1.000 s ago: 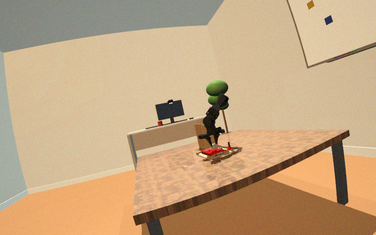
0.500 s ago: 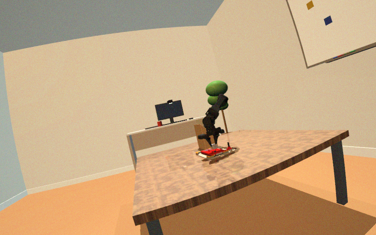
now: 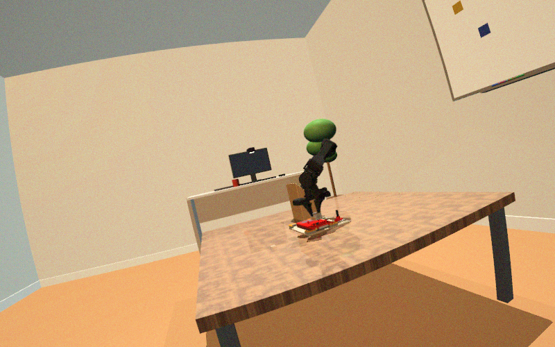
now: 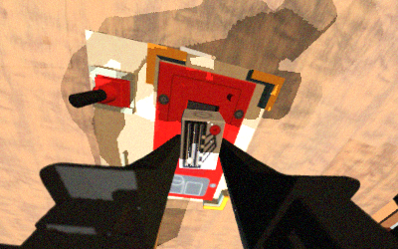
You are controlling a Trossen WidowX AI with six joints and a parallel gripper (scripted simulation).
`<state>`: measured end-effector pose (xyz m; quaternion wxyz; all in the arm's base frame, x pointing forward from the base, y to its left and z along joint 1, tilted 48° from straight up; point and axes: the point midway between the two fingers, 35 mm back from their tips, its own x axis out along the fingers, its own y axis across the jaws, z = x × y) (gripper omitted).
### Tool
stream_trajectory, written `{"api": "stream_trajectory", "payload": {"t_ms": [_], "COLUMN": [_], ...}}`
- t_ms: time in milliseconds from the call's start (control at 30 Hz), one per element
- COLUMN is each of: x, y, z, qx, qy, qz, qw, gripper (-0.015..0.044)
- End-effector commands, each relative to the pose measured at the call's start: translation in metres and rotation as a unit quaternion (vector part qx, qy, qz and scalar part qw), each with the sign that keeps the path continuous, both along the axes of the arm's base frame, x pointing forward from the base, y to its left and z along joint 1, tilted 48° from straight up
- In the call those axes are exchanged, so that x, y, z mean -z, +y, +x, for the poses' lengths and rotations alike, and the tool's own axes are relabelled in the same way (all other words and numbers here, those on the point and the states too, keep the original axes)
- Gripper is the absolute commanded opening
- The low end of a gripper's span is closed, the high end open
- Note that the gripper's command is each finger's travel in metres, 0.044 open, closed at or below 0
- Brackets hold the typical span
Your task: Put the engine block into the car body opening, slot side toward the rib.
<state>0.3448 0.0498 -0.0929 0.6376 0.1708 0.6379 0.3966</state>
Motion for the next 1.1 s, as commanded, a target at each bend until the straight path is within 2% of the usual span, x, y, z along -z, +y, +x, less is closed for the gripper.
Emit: {"api": "stream_trajectory", "payload": {"t_ms": [0,367,533,800,1067], "x": [0.0007,0.0012,0.0013,0.0016,0.002], "y": [0.0004,0.0007,0.0008,0.0012,0.0016], "z": [-0.0004,-0.0004,-0.0003,-0.0001,-0.0002], "qx": [-0.004,0.088,0.069,-0.007,0.022], "qy": [-0.004,0.094,0.074,-0.007,0.024], "qz": [0.0,-0.017,-0.014,0.001,-0.005], "qw": [1.0,0.991,0.995,1.0,0.999], "gripper": [0.0158,0.0158,0.0158,0.0158,0.0158]}}
